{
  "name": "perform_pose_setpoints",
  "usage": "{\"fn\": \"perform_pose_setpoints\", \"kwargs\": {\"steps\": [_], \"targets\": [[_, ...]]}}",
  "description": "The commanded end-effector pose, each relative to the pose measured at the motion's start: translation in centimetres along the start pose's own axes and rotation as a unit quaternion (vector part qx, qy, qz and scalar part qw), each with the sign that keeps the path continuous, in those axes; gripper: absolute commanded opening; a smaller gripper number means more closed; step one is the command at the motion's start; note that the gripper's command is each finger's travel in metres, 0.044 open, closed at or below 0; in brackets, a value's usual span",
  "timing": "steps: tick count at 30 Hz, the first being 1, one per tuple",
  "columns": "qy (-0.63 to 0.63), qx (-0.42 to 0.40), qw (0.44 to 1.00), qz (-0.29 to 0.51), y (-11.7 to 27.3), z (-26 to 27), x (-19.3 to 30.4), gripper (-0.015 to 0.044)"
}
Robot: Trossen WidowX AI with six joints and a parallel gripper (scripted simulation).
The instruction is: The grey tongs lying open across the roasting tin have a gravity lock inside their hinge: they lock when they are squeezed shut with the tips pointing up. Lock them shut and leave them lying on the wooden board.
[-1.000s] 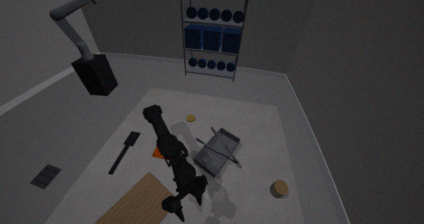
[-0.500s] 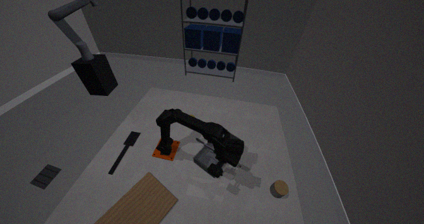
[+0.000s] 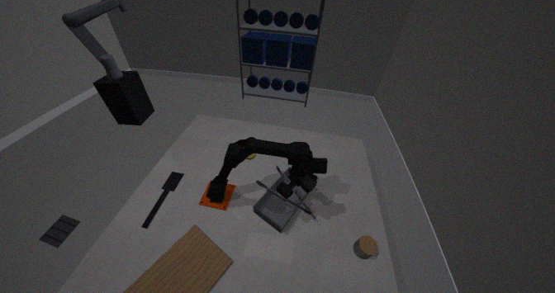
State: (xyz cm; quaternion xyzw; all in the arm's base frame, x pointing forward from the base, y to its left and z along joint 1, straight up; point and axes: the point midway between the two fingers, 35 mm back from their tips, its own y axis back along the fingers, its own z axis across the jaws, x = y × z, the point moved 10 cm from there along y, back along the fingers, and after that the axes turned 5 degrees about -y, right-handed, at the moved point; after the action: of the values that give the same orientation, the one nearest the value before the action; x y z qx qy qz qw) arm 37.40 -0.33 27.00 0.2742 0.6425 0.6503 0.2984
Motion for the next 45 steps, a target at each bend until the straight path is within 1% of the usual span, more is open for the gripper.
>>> {"fn": "perform_pose_setpoints", "kwargs": {"steps": [1, 12, 45], "targets": [[-0.006, -0.001, 1.0, 0.001, 0.1, 0.0, -0.7, 0.044], [-0.006, -0.001, 1.0, 0.001, -0.3, -0.1, -0.9, 0.044], [-0.006, -0.001, 1.0, 0.001, -5.7, 0.2, -1.1, 0.044]]}}
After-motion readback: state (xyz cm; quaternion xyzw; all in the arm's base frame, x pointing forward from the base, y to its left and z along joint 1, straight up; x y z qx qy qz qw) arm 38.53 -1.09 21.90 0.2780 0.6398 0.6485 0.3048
